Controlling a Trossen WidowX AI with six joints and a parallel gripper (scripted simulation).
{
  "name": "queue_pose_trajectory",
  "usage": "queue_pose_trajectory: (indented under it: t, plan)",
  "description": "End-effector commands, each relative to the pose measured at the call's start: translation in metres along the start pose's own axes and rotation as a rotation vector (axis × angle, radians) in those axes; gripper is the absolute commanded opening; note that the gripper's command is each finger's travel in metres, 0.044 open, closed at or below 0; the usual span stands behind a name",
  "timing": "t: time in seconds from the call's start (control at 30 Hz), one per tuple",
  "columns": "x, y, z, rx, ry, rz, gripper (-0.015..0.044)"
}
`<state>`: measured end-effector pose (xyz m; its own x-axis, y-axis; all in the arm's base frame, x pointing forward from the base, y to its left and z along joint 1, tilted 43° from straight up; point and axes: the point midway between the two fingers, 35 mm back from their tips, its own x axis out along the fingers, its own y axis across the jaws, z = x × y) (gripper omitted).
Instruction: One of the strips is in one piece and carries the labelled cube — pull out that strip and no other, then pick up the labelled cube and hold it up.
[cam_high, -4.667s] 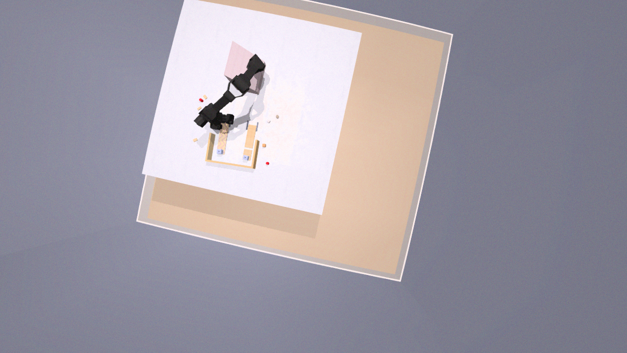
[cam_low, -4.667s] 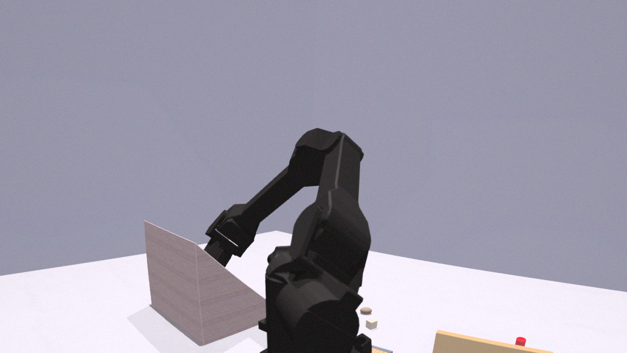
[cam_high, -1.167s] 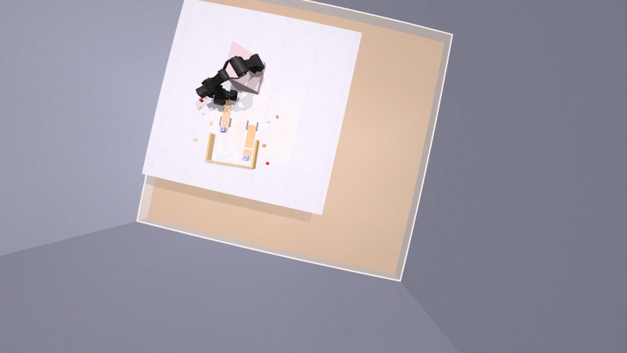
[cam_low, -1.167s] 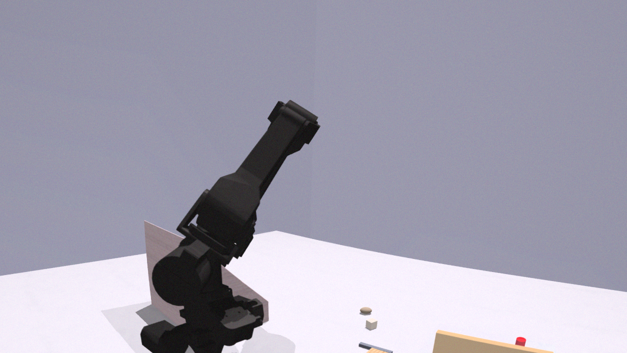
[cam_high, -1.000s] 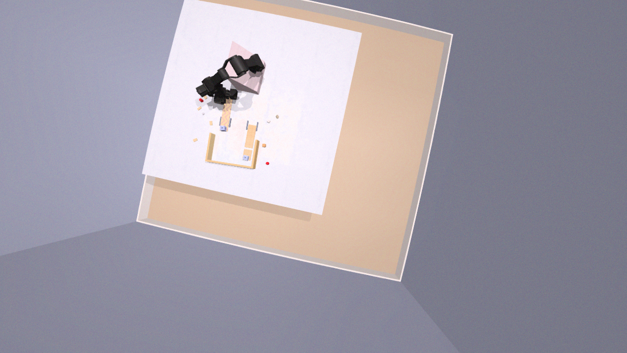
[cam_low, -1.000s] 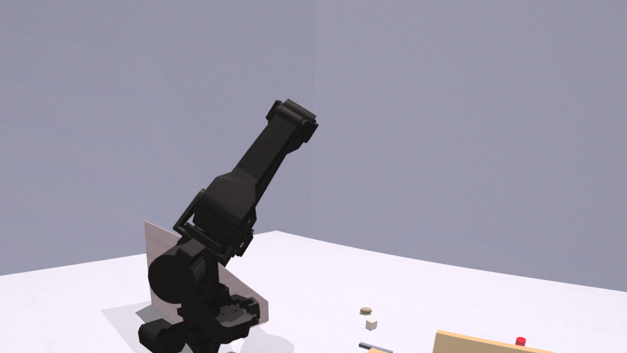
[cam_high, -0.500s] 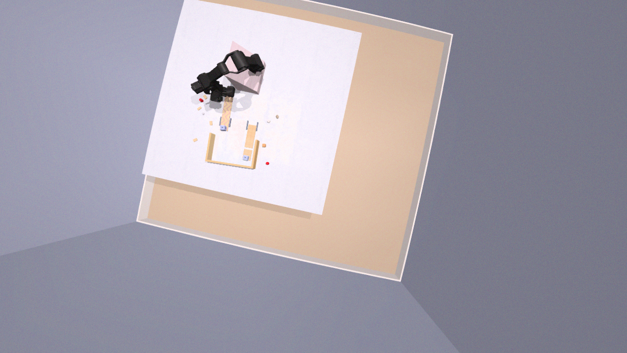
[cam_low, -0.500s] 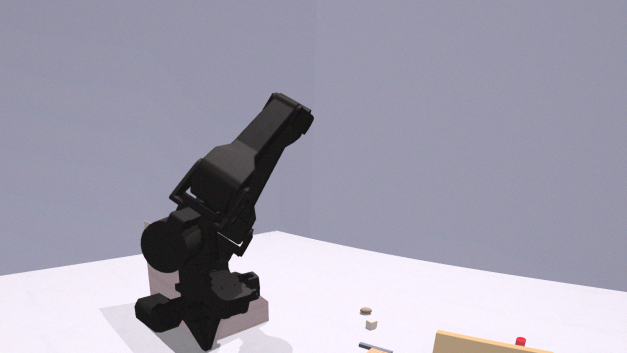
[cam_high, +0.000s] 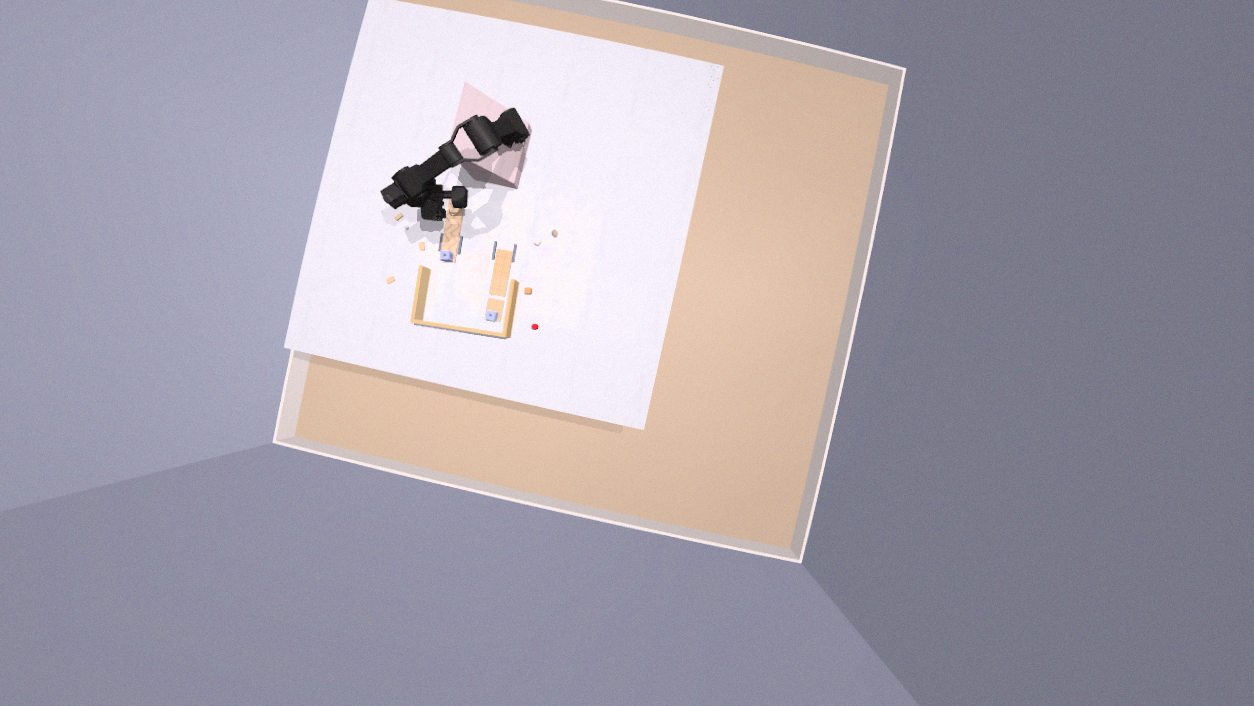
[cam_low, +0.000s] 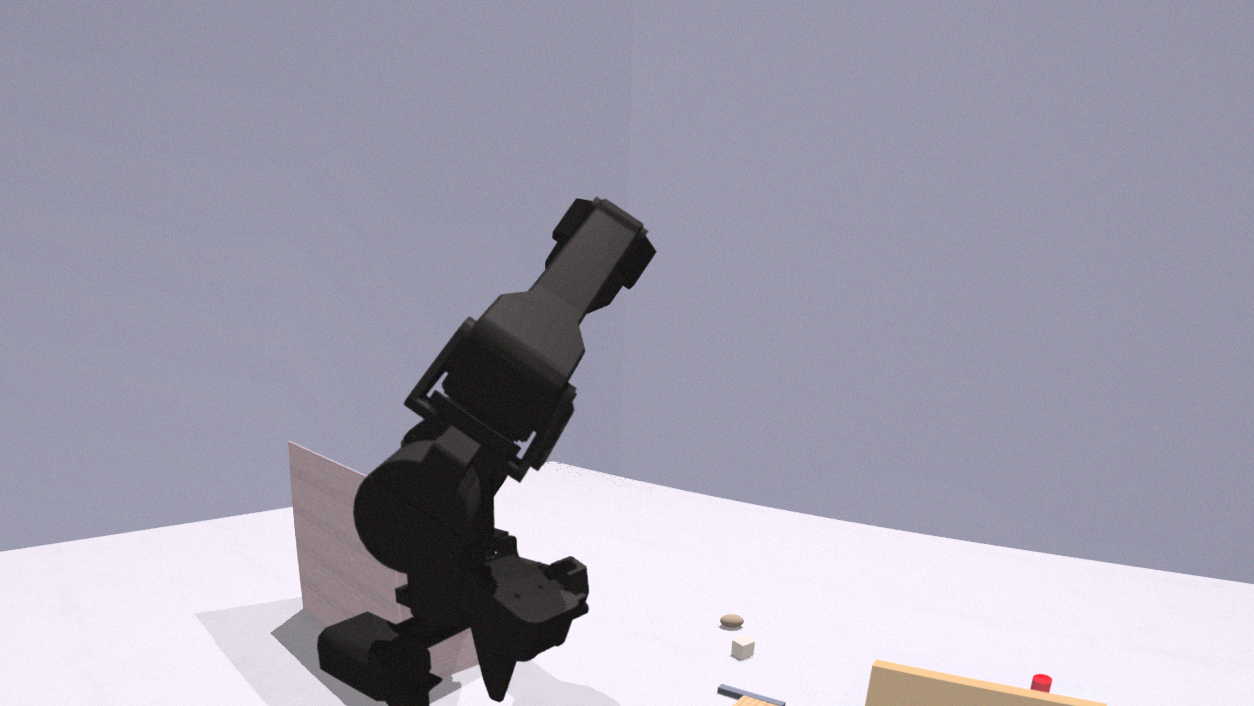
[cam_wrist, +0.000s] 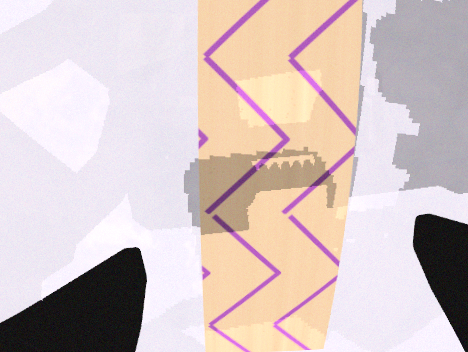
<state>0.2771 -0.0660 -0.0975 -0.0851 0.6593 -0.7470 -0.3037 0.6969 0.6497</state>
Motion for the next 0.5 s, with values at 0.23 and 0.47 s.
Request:
queue_pose_trajectory:
  t: [0.23,0.47]
  plan:
    - [-0.004,-0.003,0.039,-0.001,-0.01,-0.001,0.044]
    - [-0.007,-0.004,0.063,-0.001,-0.011,-0.001,0.044]
